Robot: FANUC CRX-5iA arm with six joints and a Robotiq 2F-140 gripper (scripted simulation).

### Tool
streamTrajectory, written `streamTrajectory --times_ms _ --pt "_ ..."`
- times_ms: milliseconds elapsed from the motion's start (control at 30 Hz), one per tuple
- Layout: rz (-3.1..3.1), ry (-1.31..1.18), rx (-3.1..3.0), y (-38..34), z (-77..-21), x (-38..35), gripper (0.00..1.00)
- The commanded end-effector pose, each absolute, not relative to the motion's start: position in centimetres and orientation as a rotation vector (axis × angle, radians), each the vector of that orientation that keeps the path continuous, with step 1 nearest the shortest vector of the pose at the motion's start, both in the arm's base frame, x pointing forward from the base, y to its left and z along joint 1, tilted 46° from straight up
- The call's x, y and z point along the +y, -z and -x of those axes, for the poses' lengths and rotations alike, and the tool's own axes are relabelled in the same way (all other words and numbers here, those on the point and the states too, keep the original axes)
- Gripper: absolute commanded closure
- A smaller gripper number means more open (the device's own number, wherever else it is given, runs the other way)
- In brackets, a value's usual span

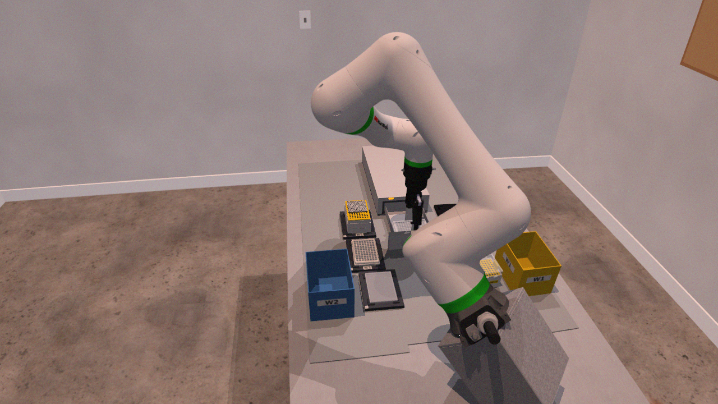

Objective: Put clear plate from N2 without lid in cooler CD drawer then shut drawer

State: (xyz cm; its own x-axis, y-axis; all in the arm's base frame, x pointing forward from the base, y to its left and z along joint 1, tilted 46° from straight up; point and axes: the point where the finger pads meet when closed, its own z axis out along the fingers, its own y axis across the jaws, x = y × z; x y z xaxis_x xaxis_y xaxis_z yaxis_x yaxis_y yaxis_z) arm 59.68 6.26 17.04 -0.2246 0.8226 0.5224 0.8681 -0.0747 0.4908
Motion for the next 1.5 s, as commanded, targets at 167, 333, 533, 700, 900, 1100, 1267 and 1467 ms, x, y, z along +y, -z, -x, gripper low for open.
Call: streamTrajectory --times_ms 167,333,533,700,900,1100,1267,1467 --pt "1.919 1.197 -2.096 -16.88 -59.79 6.37 1.0" --pt "1.919 1.197 -2.096 -16.76 -59.87 6.46 1.0" --pt "1.919 1.197 -2.096 -16.67 -59.93 6.54 1.0" --pt "1.919 1.197 -2.096 -16.56 -60.0 6.63 1.0" --pt "1.919 1.197 -2.096 -16.42 -60.09 6.75 1.0" --pt "1.919 1.197 -2.096 -16.32 -60.15 6.82 1.0" --pt "1.919 1.197 -2.096 -16.21 -60.22 6.91 1.0" --pt "1.919 1.197 -2.096 -16.15 -60.32 6.95 1.0"
